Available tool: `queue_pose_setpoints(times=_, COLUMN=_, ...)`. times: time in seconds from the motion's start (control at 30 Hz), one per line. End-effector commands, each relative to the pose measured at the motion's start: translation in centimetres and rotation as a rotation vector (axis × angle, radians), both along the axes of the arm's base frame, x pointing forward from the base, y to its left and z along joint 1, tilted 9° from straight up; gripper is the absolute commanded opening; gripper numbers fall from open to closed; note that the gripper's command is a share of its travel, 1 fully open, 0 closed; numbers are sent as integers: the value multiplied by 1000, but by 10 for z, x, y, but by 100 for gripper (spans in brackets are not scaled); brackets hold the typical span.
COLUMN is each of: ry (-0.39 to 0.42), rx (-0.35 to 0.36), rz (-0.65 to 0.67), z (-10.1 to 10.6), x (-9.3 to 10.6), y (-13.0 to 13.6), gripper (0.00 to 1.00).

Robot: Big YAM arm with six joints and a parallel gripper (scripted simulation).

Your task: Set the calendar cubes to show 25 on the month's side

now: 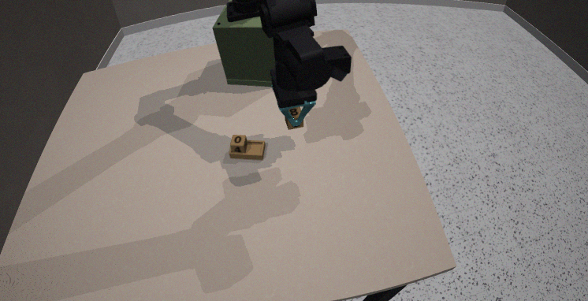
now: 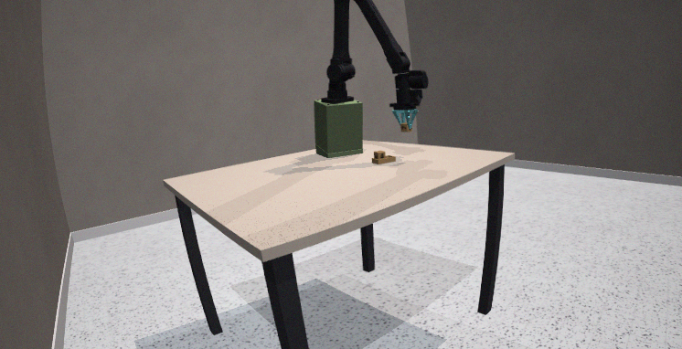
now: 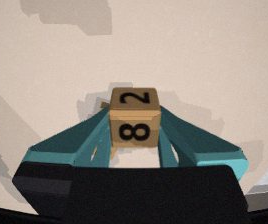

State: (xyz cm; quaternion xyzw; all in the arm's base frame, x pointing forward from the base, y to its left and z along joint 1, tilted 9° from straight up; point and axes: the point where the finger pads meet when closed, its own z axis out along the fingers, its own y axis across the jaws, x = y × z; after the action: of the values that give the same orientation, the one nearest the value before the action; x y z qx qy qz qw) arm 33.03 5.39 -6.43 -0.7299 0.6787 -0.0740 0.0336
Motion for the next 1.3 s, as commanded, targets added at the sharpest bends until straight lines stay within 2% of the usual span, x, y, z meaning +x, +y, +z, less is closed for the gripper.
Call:
queue_pose_setpoints(times=0.0, ry=5, rx=-16, rz=110, z=2, x=10, y=3, gripper=28)
queue_pose_setpoints(times=0.57, ry=6, rx=-17, rz=123, z=1, x=9, y=5, gripper=28)
queue_pose_setpoints(times=0.77, ry=-17, rx=-14, rz=120, z=0, x=15, y=5, gripper=28)
queue_pose_setpoints(times=0.97, ry=-15, rx=-14, rz=108, z=-15, x=17, y=-1, gripper=28)
queue_pose_setpoints(times=1.23, ry=-12, rx=-13, rz=108, z=-53, x=21, y=-3, gripper=28)
queue_pose_setpoints(times=1.27, ry=-12, rx=-13, rz=108, z=-53, x=21, y=-3, gripper=28)
